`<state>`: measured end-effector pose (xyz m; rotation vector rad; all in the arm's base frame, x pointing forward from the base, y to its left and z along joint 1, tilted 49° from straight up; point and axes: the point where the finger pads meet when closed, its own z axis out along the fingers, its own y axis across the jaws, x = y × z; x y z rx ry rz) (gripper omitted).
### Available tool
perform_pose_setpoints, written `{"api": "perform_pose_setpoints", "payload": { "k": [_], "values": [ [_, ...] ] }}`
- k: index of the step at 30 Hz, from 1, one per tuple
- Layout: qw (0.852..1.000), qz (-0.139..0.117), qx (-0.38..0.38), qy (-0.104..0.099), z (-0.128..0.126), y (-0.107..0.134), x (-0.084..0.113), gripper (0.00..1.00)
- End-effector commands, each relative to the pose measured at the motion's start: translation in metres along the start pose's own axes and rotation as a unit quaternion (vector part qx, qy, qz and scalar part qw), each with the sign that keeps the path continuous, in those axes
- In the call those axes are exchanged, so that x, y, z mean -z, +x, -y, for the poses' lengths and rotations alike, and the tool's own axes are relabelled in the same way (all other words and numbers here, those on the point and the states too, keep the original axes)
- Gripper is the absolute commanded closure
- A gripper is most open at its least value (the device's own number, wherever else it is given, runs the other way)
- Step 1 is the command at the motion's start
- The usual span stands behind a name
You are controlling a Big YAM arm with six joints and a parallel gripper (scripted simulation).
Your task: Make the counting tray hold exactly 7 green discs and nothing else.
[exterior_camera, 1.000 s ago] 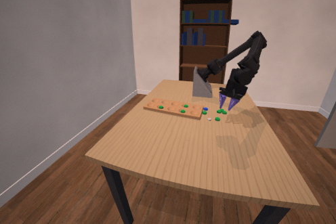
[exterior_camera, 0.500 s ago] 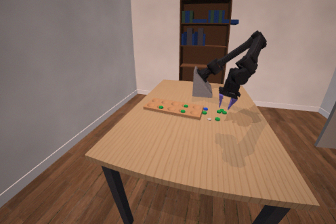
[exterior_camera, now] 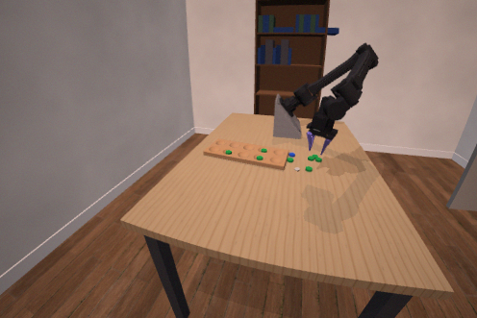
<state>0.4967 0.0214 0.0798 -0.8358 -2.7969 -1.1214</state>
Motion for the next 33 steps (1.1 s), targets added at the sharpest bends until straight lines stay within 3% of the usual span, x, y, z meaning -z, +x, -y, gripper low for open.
{"api": "perform_pose_setpoints", "payload": {
  "k": [1,4,5,8,9,12,13,15,16,20,21,23,24,26,27,28,29,30,33],
  "values": [
    [0.997,0.011,-0.070,-0.009,0.004,-0.001,0.019,0.56],
    [0.998,0.017,-0.059,-0.009,0.001,-0.007,0.014,0.56],
    [0.993,0.002,-0.115,-0.013,0.008,0.003,0.017,0.56],
    [0.995,0.009,-0.102,-0.015,0.000,-0.002,0.016,0.56],
    [0.987,-0.005,-0.158,-0.016,0.010,0.008,0.017,0.56],
    [0.989,0.002,-0.147,-0.018,0.006,0.003,0.016,0.56],
    [0.980,-0.012,-0.198,-0.019,0.012,0.012,0.017,0.56],
    [0.982,-0.008,-0.189,-0.020,0.010,0.010,0.015,0.56],
    [0.972,-0.020,-0.235,-0.021,0.014,0.016,0.016,0.56],
    [0.974,-0.015,-0.225,-0.022,0.011,0.014,0.014,0.56],
    [0.962,-0.026,-0.270,-0.023,0.016,0.020,0.016,0.56],
    [0.966,-0.017,-0.258,-0.027,0.010,0.013,0.018,0.56],
    [0.953,-0.033,-0.301,-0.024,0.018,0.023,0.015,0.56],
    [0.955,-0.029,-0.294,-0.025,0.016,0.022,0.013,0.56],
    [0.943,-0.039,-0.330,-0.025,0.019,0.026,0.015,0.56],
    [0.944,-0.038,-0.326,-0.025,0.018,0.027,0.013,0.56],
    [0.933,-0.044,-0.355,-0.026,0.021,0.029,0.015,0.56],
    [0.935,-0.041,-0.351,-0.028,0.020,0.027,0.014,0.56],
    [0.917,-0.052,-0.396,-0.027,0.023,0.033,0.014,0.56]
  ]
}}
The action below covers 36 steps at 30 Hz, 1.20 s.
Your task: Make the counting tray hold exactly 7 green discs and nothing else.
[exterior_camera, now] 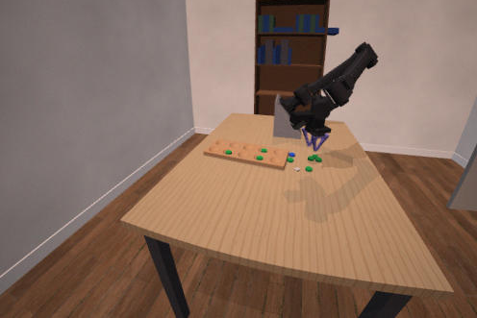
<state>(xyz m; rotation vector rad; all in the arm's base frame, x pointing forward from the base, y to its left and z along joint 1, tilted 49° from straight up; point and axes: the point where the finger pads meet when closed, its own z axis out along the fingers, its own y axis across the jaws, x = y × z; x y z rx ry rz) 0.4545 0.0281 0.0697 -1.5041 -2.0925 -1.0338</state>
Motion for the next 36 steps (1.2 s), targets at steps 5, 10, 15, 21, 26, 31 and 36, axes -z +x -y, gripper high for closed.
{"api": "perform_pose_setpoints", "payload": {
  "k": [5,10,15,21,26,31,36],
  "values": [
    [0.996,0.000,-0.087,-0.015,-0.003,0.006,0.011,0.56],
    [0.993,-0.004,-0.118,-0.019,-0.002,0.005,0.016,0.56],
    [0.993,-0.004,-0.119,-0.019,-0.002,0.004,0.016,0.56],
    [0.993,-0.004,-0.119,-0.019,-0.002,0.004,0.016,0.56],
    [0.993,-0.004,-0.116,-0.018,-0.002,0.005,0.014,0.56],
    [0.993,-0.006,-0.114,-0.014,-0.002,0.008,0.009,0.56],
    [0.994,-0.007,-0.109,-0.010,-0.002,0.012,0.003,0.56]
  ]
}}
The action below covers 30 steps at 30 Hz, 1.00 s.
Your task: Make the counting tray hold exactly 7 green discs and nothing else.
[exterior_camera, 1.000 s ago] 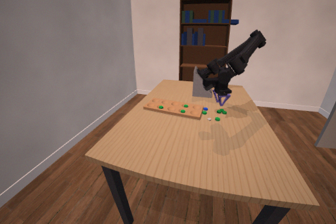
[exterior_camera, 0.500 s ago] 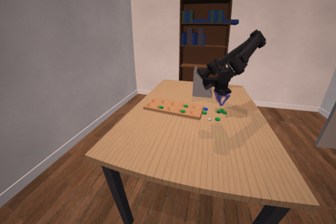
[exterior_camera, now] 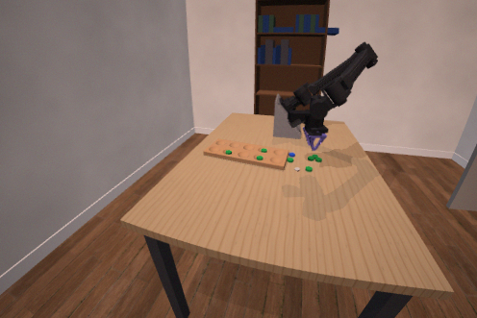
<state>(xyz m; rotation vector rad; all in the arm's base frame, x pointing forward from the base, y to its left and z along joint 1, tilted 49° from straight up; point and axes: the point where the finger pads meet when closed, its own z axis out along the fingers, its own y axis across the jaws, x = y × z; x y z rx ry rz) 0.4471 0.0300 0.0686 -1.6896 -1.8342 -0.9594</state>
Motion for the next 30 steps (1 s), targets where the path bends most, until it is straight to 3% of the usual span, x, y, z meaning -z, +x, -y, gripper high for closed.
{"api": "perform_pose_setpoints", "payload": {
  "k": [1,3,14,20,22,30],
  "values": [
    [1.000,0.004,0.013,-0.009,-0.007,0.011,0.004,0.56],
    [1.000,0.005,0.009,-0.012,-0.009,0.008,0.009,0.56],
    [1.000,0.001,-0.001,0.002,-0.001,0.000,-0.014,0.56],
    [1.000,0.003,-0.002,-0.006,-0.005,-0.002,-0.013,0.56],
    [1.000,0.001,-0.001,0.002,-0.001,0.001,-0.021,0.56],
    [1.000,0.002,-0.001,0.002,0.000,0.001,-0.032,0.56]
  ]
}}
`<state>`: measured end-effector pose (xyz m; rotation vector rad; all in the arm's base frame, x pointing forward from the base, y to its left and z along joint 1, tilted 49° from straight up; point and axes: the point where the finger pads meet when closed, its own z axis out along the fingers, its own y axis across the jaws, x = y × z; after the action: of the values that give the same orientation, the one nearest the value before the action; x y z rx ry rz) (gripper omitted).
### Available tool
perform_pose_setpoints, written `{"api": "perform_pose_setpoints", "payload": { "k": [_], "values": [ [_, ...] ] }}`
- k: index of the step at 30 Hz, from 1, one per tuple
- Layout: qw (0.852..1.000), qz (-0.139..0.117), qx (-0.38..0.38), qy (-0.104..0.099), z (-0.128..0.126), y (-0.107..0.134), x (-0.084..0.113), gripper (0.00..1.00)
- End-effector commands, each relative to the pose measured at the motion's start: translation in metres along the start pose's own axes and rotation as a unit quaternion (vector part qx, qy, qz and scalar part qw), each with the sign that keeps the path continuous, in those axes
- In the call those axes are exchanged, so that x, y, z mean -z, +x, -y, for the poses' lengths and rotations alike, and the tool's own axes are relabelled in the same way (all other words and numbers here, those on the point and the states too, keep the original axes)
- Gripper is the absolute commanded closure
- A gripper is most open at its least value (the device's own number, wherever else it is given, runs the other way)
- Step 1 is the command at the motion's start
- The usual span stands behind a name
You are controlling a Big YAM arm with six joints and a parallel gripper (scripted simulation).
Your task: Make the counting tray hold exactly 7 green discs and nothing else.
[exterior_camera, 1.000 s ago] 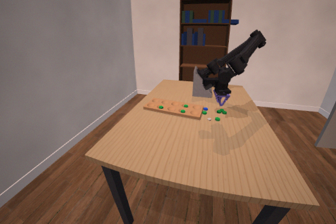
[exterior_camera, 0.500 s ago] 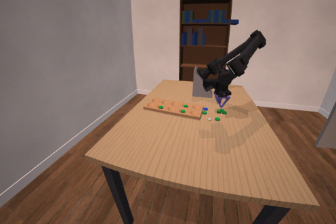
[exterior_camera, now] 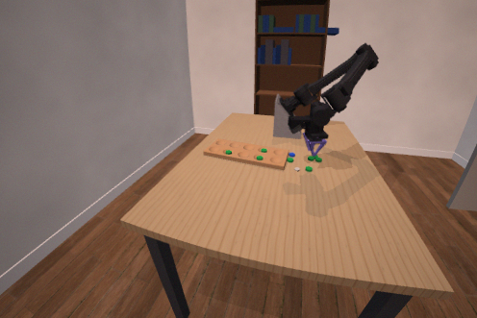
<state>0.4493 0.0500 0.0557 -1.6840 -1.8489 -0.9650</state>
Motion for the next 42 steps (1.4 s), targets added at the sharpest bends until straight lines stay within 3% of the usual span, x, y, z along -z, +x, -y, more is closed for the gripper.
{"api": "perform_pose_setpoints", "payload": {
  "k": [1,6,7,10,21,24,37,40,41,42],
  "values": [
    [1.000,0.001,-0.005,0.001,-0.004,-0.002,-0.009,0.56],
    [1.000,0.001,-0.007,0.003,0.000,-0.002,-0.015,0.56],
    [1.000,0.003,-0.005,-0.008,-0.009,-0.005,-0.009,0.56],
    [1.000,0.001,-0.008,0.003,0.000,-0.002,-0.021,0.56],
    [1.000,0.002,-0.006,0.000,-0.002,-0.001,-0.038,0.56],
    [1.000,0.003,-0.013,-0.004,-0.001,-0.007,-0.035,0.56],
    [1.000,0.002,-0.008,0.003,0.001,-0.002,-0.060,0.56],
    [1.000,0.002,-0.007,0.002,-0.001,-0.002,-0.061,0.56],
    [1.000,0.005,-0.006,-0.013,-0.013,-0.006,-0.052,0.56],
    [1.000,0.004,-0.003,-0.008,-0.011,-0.003,-0.058,0.56]
  ]
}}
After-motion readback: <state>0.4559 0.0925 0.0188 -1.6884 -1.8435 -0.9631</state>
